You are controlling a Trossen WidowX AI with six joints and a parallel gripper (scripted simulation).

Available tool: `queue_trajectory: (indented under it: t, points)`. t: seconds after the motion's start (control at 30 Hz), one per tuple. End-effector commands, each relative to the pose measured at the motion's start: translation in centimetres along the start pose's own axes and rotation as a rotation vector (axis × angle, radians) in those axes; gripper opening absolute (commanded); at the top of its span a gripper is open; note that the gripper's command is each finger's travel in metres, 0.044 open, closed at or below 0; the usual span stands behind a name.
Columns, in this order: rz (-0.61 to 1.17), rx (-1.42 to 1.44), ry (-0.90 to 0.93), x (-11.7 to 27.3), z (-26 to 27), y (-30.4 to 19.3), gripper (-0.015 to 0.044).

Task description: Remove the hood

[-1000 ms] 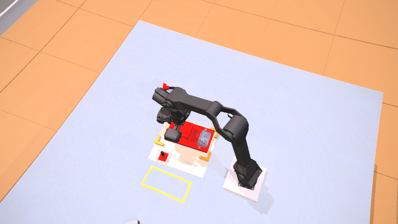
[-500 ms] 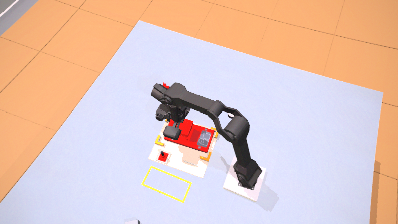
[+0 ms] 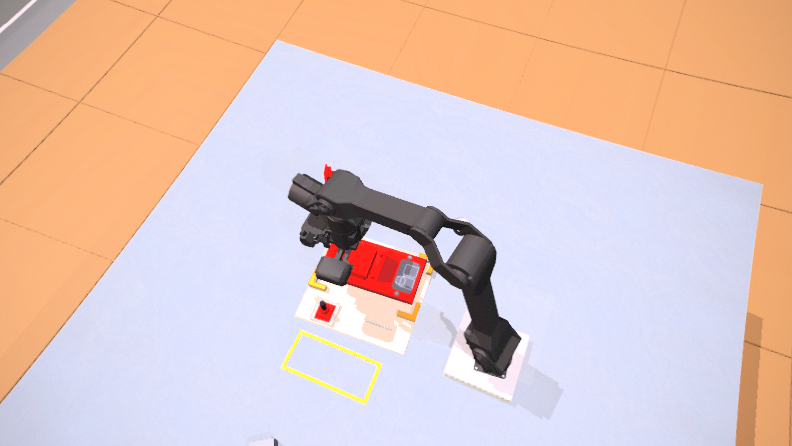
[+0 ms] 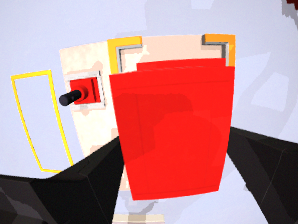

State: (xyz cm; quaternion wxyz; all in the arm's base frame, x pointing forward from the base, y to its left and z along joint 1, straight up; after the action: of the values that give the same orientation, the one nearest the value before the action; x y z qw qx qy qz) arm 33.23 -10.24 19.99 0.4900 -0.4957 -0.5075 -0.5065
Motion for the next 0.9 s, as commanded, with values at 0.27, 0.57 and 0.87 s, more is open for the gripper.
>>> queue_trajectory:
  t: [0.27, 0.57, 0.87]
  points:
    - [-0.003, -0.001, 0.000, 0.2, 4.8, 0.6, 0.0000]
    - [-0.004, -0.001, 0.003, 0.4, 8.6, 0.6, 0.0000]
    - [-0.005, -0.002, 0.005, 0.5, 12.3, 0.2, 0.0000]
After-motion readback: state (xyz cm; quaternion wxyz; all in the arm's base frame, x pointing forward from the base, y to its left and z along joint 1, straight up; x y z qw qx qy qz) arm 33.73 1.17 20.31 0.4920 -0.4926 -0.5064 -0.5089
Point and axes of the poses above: the point midway between the two fingers, 35 mm back from their tips, its own x axis back along the fingers, its own z axis across the jaws, y = z × x, the point moved 8 cm from there along x, back along the fingers, and after that the axes turned 2 degrees about x, right-handed, at the moved point
